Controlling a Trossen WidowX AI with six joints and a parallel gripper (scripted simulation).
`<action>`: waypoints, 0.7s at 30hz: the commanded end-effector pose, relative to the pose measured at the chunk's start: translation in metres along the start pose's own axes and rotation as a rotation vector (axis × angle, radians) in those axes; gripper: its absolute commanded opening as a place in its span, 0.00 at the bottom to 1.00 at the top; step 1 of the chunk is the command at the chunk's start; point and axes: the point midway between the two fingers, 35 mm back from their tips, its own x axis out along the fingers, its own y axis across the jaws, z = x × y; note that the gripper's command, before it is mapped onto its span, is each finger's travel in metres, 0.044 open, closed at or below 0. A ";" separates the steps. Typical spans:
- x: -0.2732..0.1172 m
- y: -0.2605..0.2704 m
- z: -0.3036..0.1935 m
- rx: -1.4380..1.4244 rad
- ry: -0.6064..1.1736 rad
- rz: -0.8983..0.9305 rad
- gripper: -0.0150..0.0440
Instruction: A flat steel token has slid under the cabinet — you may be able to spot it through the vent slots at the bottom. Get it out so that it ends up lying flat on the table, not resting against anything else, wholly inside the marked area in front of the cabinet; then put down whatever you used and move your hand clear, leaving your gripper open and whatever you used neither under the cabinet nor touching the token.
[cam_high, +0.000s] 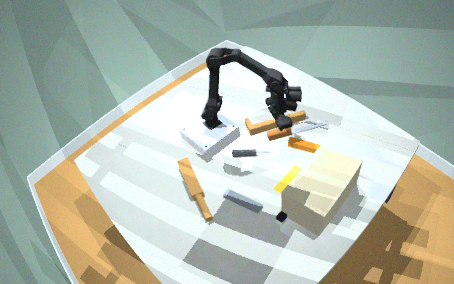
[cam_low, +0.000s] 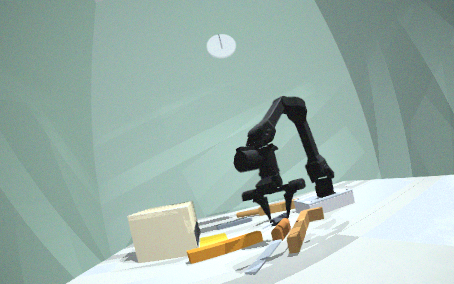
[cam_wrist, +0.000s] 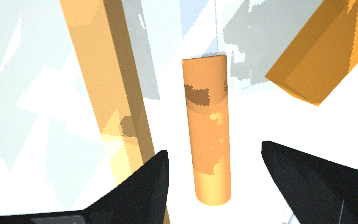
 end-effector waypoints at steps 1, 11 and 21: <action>0.004 -0.001 -0.001 0.001 0.004 -0.003 0.71; 0.020 -0.001 0.000 0.001 0.005 -0.003 0.71; 0.036 -0.001 -0.001 0.001 0.005 -0.003 0.71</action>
